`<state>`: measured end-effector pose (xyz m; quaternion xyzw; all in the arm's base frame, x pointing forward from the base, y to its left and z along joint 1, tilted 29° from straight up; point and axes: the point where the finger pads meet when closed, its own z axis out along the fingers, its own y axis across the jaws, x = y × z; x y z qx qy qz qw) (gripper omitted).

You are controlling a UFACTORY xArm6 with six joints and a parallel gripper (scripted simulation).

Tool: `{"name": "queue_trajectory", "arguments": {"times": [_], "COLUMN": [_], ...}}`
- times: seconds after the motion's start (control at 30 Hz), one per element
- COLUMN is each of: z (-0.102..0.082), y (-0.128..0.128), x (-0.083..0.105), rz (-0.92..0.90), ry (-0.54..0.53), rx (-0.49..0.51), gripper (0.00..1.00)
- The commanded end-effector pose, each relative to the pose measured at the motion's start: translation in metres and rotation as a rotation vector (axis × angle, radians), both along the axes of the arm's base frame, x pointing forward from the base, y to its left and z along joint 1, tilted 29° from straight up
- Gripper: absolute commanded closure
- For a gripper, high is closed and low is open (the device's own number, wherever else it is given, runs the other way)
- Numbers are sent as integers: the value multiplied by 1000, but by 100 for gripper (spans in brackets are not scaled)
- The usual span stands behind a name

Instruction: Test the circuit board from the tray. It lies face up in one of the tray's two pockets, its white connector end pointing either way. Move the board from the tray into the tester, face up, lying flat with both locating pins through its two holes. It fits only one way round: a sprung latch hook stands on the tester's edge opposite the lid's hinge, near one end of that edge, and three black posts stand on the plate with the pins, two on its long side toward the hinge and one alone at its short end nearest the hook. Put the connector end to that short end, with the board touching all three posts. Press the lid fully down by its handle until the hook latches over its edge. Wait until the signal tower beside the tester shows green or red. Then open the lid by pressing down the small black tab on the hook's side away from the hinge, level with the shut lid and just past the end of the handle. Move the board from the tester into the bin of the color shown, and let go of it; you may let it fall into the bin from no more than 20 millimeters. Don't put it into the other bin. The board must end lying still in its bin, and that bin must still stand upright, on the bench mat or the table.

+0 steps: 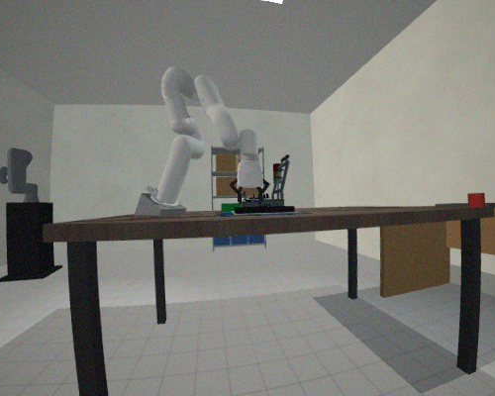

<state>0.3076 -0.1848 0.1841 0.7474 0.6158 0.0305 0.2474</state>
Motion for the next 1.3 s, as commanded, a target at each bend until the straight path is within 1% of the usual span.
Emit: {"name": "queue_trajectory", "arguments": {"times": [0.0,0.17,0.23,0.53,0.67,0.87,1.27], "z": [3,14,14,49,60,63,63], "y": [0,4,4,18,22,23,23], "x": [0,-4,-4,-19,-23,-24,-24], "rz": [0,0,0,0,0,0,0], "ry": [-3,-3,-3,-3,-3,-3,-3], "rx": [-2,-2,-2,-1,-2,-1,-1], "gripper": [21,21,21,21,21,21,21]}}
